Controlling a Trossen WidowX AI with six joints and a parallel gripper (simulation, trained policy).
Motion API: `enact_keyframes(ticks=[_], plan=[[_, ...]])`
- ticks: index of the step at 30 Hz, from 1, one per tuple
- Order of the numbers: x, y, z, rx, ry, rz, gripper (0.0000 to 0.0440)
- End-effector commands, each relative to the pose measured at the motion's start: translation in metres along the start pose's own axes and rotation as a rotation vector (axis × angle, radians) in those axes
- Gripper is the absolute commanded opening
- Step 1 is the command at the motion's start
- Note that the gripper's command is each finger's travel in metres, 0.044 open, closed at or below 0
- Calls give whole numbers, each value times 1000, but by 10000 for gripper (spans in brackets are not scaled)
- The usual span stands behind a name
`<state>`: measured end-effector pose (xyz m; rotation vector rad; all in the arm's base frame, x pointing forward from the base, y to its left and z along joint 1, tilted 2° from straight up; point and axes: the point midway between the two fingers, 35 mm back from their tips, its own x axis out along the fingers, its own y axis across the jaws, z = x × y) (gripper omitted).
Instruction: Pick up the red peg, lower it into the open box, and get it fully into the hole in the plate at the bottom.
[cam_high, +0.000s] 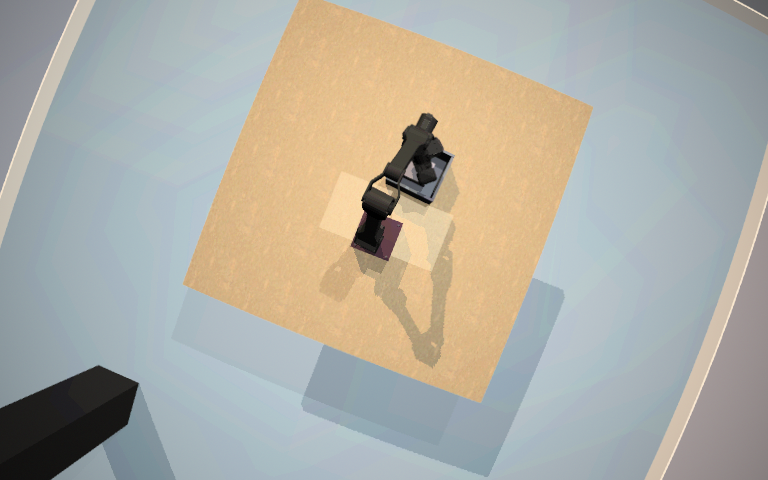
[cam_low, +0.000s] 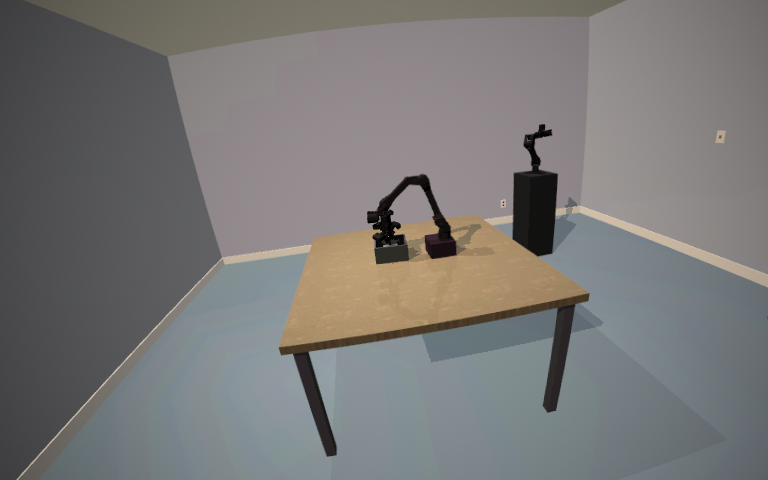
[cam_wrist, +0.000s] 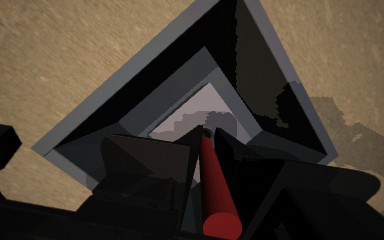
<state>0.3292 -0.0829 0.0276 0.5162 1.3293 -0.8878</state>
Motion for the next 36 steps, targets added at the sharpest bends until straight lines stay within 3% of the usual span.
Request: enact_keyframes(ticks=[1, 4, 18, 36], plan=[[16, -1, -3, -40, 42, 9, 127], [23, -1, -1, -61, 59, 14, 174], [-1, 15, 22, -161, 86, 71, 189], [-23, 31, 27, -187, 170, 49, 188]])
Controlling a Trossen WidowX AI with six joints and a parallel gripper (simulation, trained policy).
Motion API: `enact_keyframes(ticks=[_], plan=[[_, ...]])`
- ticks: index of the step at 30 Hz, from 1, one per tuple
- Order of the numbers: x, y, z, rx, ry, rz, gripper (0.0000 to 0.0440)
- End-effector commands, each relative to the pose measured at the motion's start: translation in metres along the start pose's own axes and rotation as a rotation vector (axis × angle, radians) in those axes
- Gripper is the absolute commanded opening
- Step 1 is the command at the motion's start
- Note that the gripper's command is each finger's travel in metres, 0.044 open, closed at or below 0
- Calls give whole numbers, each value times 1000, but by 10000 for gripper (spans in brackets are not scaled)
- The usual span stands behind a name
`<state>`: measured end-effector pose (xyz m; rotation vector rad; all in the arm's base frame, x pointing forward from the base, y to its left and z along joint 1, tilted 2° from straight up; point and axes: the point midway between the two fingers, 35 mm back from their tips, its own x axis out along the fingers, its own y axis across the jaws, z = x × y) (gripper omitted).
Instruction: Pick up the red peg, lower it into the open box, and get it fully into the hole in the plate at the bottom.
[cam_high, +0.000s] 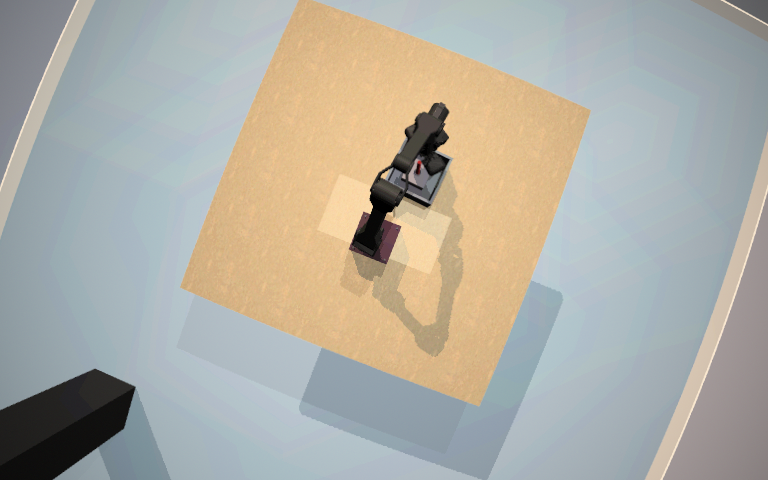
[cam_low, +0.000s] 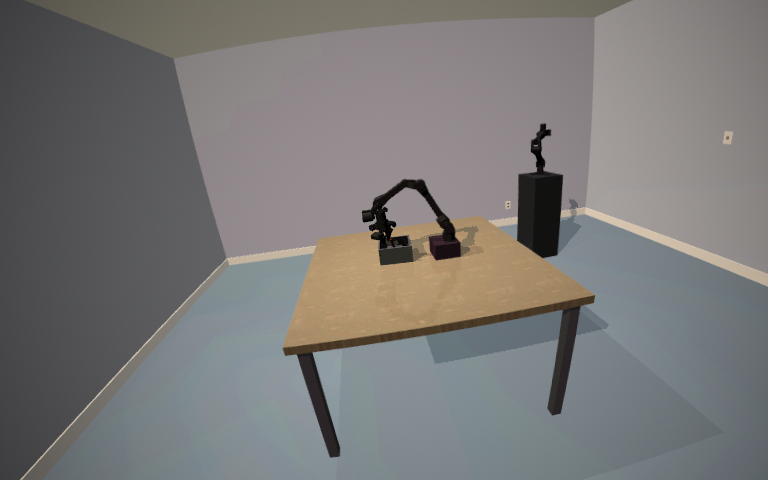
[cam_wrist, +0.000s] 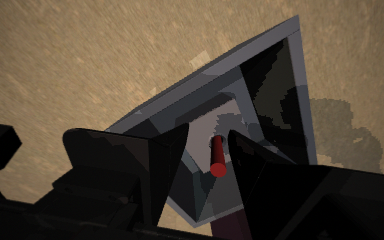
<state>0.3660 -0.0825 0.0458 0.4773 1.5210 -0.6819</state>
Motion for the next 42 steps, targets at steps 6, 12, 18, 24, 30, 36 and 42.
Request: enact_keyframes(ticks=[6, 12, 18, 24, 30, 36, 42], plan=[[-10, 8, 1, 7, 35, -15, 186], [-15, 10, 0, 12, 58, -31, 185], [-18, 12, -1, 16, 79, -48, 183], [-19, 14, -2, 18, 98, -65, 182], [-20, 15, -4, 20, 114, -80, 181], [-21, 15, -5, 21, 127, -95, 180], [-21, 14, -7, 22, 137, -108, 179]])
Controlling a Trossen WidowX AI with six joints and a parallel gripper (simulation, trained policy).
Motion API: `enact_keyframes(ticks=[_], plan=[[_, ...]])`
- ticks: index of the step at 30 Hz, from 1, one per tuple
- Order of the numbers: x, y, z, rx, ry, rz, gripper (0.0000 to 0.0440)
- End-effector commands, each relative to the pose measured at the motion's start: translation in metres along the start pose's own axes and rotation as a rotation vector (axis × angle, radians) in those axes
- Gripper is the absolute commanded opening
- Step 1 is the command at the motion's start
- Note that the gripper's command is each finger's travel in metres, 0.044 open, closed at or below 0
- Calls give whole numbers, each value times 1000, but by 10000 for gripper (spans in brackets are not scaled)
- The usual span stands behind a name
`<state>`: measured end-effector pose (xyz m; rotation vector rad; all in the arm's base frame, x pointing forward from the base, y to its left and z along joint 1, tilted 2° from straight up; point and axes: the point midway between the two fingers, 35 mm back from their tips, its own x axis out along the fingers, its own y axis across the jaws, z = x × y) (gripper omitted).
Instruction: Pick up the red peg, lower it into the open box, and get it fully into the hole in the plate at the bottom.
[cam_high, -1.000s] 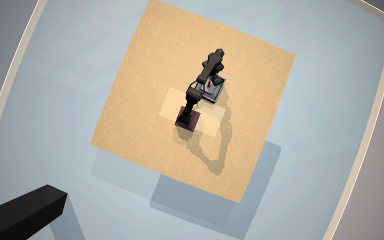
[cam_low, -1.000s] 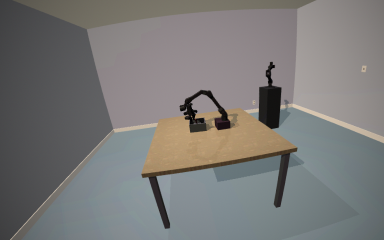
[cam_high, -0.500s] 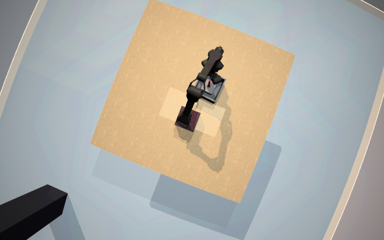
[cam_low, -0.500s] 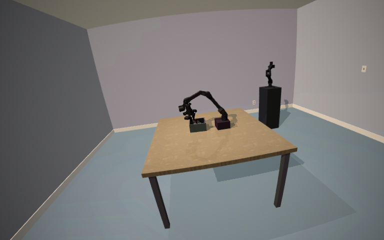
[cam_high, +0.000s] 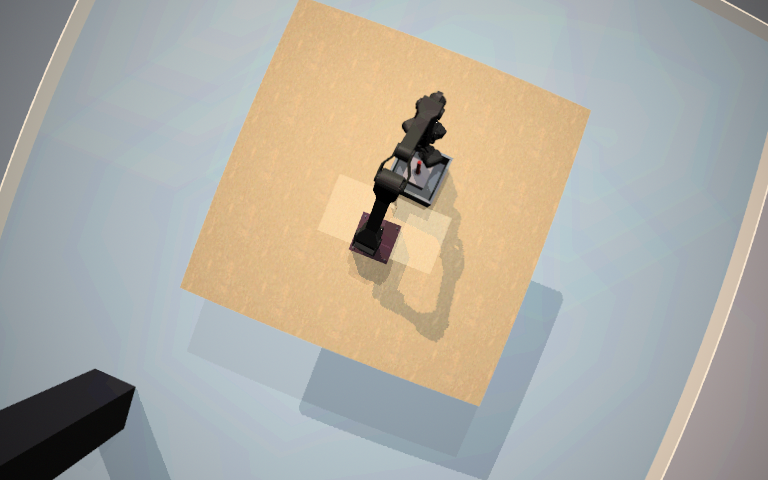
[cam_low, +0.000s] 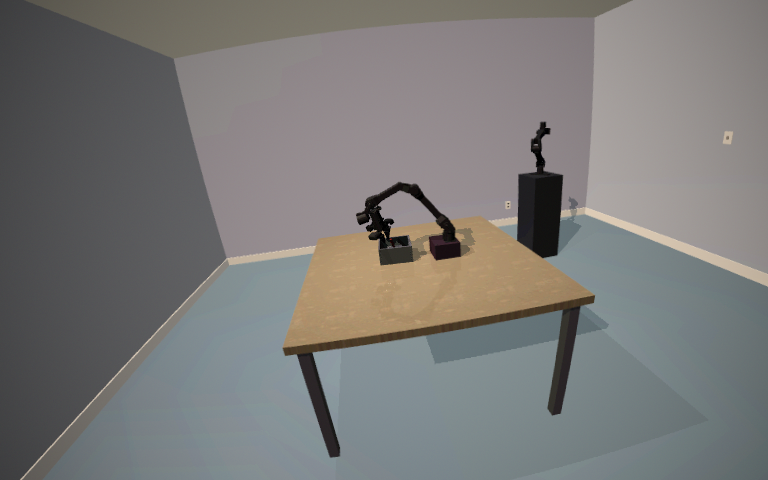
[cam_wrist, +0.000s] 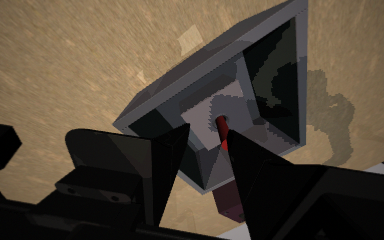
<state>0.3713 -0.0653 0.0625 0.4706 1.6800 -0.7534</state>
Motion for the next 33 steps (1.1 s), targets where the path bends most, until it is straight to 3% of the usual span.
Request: enact_keyframes(ticks=[1, 33], plan=[[-2, 0, 0, 6, 0, -8, 179], [-5, -4, -7, 13, 41, -45, 170]])
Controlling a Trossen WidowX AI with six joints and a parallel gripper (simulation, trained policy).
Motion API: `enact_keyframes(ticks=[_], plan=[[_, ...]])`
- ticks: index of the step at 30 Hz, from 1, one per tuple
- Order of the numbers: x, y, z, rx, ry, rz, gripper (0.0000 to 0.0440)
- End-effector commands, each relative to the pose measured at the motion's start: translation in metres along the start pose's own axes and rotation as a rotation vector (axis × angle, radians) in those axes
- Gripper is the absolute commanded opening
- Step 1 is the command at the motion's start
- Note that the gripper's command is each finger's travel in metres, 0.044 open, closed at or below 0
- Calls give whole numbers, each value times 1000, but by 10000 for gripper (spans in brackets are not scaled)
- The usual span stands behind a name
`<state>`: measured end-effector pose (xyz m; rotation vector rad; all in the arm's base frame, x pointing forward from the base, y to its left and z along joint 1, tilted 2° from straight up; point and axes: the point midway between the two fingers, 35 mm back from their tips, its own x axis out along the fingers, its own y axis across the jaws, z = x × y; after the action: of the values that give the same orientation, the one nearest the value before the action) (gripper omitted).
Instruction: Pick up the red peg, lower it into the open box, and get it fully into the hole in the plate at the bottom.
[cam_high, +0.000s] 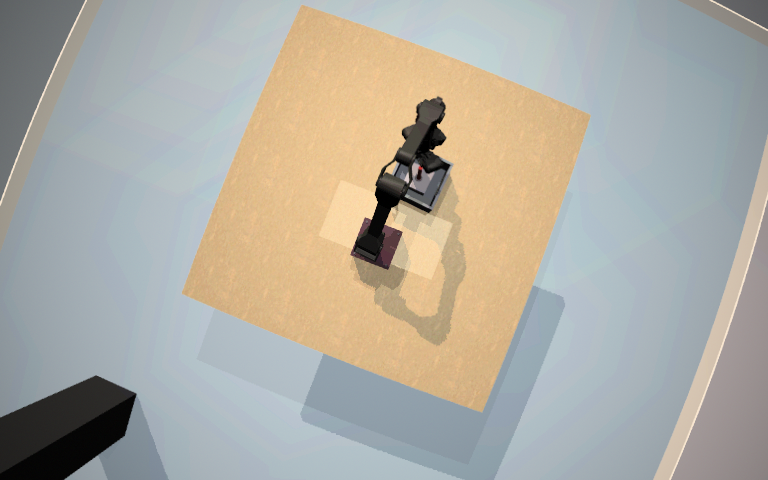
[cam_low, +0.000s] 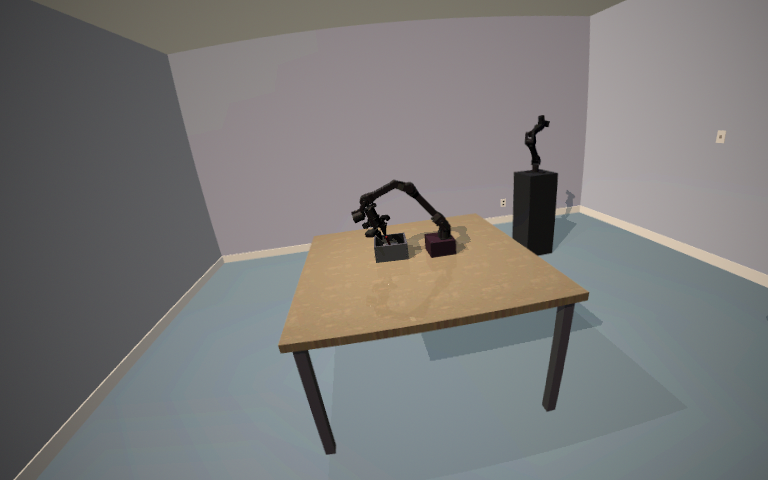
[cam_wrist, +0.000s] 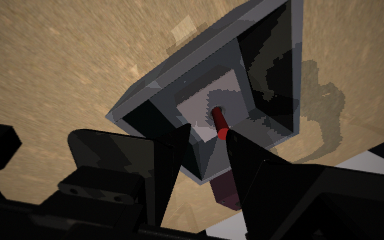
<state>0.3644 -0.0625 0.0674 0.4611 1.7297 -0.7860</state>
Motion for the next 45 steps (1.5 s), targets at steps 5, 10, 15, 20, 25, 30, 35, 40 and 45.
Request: enact_keyframes(ticks=[5, 10, 15, 20, 25, 30, 35, 40, 45], plan=[[-1, -1, -1, 5, 5, -7, 169], [-1, -2, -2, 6, 10, -10, 167], [-2, -3, -3, 6, 15, -12, 165], [-2, -4, -3, 6, 19, -14, 163], [-2, -5, -4, 6, 24, -16, 161], [-1, -5, -5, 5, 28, -17, 159], [-2, -6, -6, 5, 32, -18, 157], [-1, -7, -6, 4, 36, -19, 155], [-1, -8, -7, 3, 40, -21, 153]])
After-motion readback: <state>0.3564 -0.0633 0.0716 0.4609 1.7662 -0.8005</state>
